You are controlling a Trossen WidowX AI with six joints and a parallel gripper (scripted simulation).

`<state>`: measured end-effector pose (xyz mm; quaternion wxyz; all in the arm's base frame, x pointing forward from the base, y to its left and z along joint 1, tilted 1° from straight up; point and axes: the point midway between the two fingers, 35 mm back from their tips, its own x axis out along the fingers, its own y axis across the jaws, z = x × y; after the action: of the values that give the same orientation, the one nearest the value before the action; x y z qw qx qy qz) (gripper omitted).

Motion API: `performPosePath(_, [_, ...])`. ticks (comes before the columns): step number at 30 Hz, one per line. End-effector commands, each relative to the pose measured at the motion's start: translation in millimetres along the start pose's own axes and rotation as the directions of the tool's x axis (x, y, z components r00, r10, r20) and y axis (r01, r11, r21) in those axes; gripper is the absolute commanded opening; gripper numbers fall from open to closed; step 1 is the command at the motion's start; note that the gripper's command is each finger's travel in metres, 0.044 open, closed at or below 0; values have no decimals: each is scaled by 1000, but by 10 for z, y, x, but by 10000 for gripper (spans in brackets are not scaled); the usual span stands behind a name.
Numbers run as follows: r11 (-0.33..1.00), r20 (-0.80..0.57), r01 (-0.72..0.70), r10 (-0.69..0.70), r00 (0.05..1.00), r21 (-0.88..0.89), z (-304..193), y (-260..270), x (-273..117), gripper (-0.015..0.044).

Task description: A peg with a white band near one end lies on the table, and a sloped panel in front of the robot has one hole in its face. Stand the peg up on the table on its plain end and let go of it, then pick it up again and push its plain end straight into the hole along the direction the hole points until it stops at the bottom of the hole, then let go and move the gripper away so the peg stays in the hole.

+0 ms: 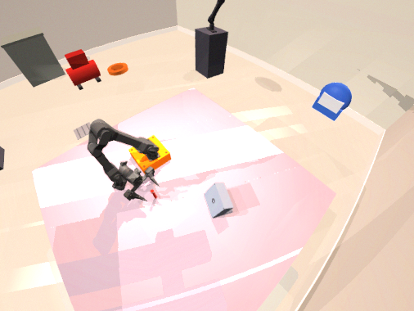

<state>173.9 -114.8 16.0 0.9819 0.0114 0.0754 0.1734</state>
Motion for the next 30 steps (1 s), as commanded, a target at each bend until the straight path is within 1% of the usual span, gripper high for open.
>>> performPosePath(1, [1000, -1, 0, 0, 1000, 0, 0, 0, 0, 440])
performPosePath(3, [1000, -1, 0, 0, 1000, 0, 15, -6, -4, 440])
performPosePath(5, [1000, -5, 1, -1, 1000, -3, 140, -49, -32, 440])
performPosePath(11, [1000, -22, 10, -10, 1000, -12, 767, -117, -155, 440])
performPosePath(18, [1000, -23, 31, -31, 999, 0, 1521, 66, -260, 440])
performPosePath(20, [999, -23, 33, -33, 999, 1, 1588, 97, -266, 440])
performPosePath(28, [999, -23, 33, -33, 999, 1, 1588, 97, -266, 440])
performPosePath(30, [1000, -36, 15, -15, 999, 7, 1573, 116, -251, 440])
